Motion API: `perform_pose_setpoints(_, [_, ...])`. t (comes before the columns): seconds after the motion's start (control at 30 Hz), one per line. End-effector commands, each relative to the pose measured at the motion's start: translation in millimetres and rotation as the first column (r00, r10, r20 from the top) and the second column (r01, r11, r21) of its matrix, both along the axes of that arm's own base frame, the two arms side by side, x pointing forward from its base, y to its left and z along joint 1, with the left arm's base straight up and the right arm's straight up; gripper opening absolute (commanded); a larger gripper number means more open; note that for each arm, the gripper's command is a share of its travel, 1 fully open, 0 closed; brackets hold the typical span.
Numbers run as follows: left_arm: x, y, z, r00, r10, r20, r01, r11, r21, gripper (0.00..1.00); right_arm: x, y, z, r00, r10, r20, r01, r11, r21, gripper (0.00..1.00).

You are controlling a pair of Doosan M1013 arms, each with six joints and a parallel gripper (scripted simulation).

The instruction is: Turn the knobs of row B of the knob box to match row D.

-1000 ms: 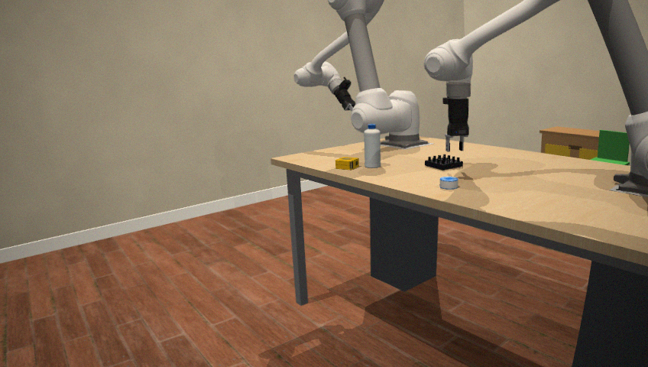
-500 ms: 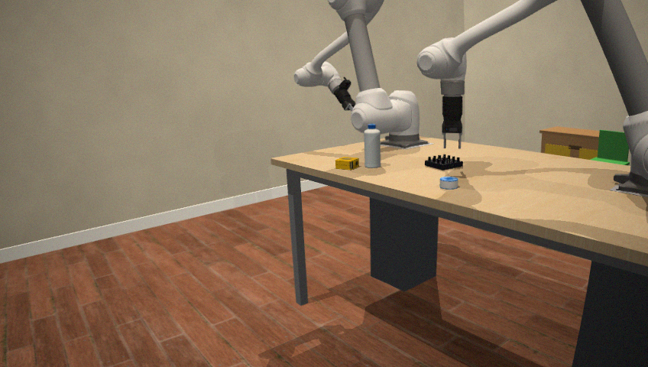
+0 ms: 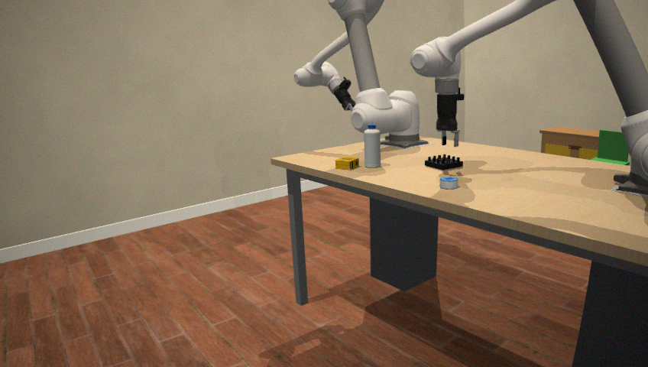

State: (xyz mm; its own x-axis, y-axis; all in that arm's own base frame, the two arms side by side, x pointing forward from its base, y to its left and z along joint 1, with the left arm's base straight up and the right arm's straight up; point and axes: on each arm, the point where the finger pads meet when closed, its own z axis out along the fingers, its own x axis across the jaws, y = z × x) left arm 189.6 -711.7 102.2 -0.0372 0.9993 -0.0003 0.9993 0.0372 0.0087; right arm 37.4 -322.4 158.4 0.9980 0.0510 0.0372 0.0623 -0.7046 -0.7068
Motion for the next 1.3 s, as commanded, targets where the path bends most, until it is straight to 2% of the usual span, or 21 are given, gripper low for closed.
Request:
perform_pose_setpoints(0.0, [-1.7, -5.2, 2.9, 0.988, -0.156, -0.007, 0.156, 0.988, -0.001, 1.00, 0.1, -0.3, 0.4, 1.000, 0.000, 0.000, 0.000, 1.000, -0.001, 1.00])
perform_pose_setpoints(0.1, [-2.5, -7.7, 3.8, 0.971, -0.238, -0.007, 0.238, 0.971, -0.001, 1.00, 0.1, -0.3, 0.4, 1.000, 0.000, 0.000, 0.000, 1.000, -0.001, 1.00])
perform_pose_setpoints(0.23, [-2.6, -8.3, 4.0, 0.967, -0.257, -0.007, 0.257, 0.967, -0.001, 1.00, 0.1, -0.3, 0.4, 1.000, 0.000, 0.000, 0.000, 1.000, -0.001, 1.00])
perform_pose_setpoints(0.27, [-2.6, -8.3, 4.0, 0.967, -0.257, -0.007, 0.257, 0.967, -0.001, 0.46, 0.1, -0.3, 0.4, 1.000, 0.000, 0.000, 0.000, 1.000, -0.001, 1.00])
perform_pose_setpoints(1.27, [-2.6, -8.3, 4.0, 0.967, -0.257, -0.007, 0.257, 0.967, -0.001, 0.46, 0.1, -0.3, 0.4, 1.000, 0.000, 0.000, 0.000, 1.000, -0.001, 1.00])
